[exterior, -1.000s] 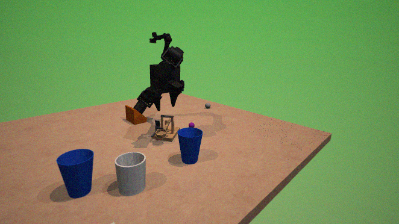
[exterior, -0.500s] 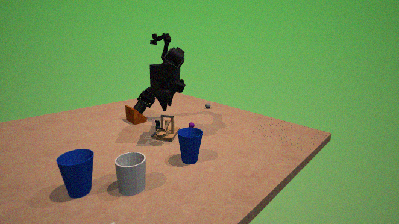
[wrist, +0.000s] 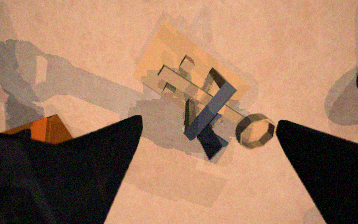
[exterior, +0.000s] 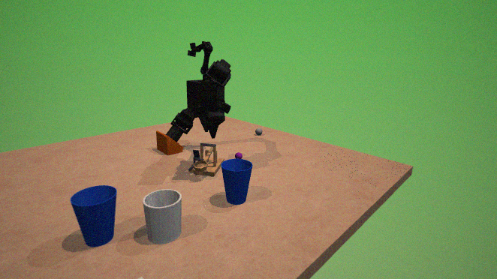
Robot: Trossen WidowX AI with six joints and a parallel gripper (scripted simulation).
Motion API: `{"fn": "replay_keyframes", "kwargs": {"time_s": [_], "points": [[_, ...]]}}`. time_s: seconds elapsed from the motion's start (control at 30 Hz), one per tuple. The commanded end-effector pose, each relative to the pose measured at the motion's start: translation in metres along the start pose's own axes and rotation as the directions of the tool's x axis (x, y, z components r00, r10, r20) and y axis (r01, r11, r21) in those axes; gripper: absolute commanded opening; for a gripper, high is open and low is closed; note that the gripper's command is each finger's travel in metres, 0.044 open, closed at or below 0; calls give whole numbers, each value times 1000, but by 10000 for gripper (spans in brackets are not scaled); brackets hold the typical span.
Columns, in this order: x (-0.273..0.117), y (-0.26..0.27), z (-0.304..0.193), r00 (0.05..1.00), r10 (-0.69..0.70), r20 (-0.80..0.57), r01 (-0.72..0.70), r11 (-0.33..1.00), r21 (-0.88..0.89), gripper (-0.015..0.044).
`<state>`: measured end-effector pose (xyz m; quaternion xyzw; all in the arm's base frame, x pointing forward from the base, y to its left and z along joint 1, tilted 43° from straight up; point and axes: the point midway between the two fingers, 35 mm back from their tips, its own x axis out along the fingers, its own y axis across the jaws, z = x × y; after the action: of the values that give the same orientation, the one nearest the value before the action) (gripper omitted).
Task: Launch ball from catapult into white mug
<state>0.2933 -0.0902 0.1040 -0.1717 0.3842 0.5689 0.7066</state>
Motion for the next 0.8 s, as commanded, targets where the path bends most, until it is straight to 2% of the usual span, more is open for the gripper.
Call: {"fn": "replay_keyframes", "kwargs": {"time_s": [0.0, 0.37, 0.77], "points": [[0, 5, 5, 1000, -5, 2, 5, 989, -151, 440], [5, 17, 10, 1000, 5, 2, -3, 861, -509, 440], [10, 30, 16, 1000, 15, 2, -8, 584, -812, 440]]}}
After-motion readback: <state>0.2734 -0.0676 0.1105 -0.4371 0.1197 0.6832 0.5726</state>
